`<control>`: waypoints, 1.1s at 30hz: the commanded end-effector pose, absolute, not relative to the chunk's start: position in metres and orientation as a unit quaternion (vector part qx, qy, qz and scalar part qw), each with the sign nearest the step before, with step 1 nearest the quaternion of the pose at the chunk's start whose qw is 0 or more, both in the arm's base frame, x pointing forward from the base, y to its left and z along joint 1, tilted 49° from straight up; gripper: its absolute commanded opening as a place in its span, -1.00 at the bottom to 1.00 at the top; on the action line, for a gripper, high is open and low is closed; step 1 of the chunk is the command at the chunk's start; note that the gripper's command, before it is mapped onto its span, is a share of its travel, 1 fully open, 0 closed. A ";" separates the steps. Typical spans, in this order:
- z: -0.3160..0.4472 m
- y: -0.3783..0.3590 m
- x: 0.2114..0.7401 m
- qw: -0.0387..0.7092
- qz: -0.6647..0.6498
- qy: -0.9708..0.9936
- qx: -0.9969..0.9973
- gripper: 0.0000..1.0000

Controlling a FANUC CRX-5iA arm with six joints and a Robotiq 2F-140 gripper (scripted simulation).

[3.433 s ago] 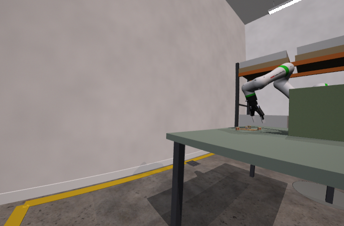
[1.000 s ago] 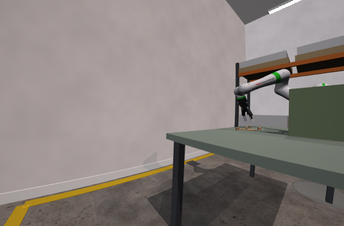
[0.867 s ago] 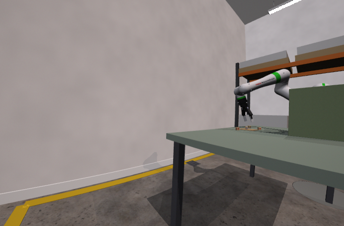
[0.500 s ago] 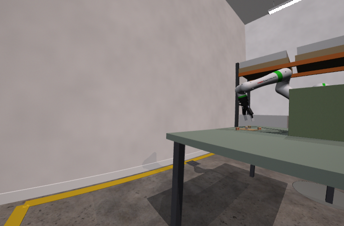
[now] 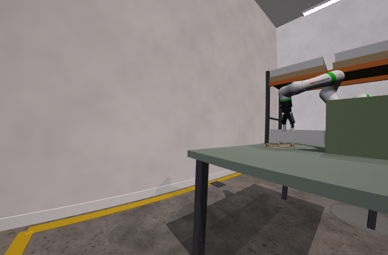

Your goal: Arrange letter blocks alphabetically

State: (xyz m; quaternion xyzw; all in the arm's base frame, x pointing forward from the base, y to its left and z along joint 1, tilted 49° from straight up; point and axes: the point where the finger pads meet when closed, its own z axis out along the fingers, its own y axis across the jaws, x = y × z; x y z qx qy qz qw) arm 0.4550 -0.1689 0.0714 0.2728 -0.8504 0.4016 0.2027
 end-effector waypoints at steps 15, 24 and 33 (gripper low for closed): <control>0.058 -0.136 0.411 0.151 0.390 -0.864 0.279 1.00; 0.058 -0.136 0.411 0.152 0.390 -0.864 0.281 1.00; 0.057 -0.138 0.411 0.190 0.373 -0.831 0.366 1.00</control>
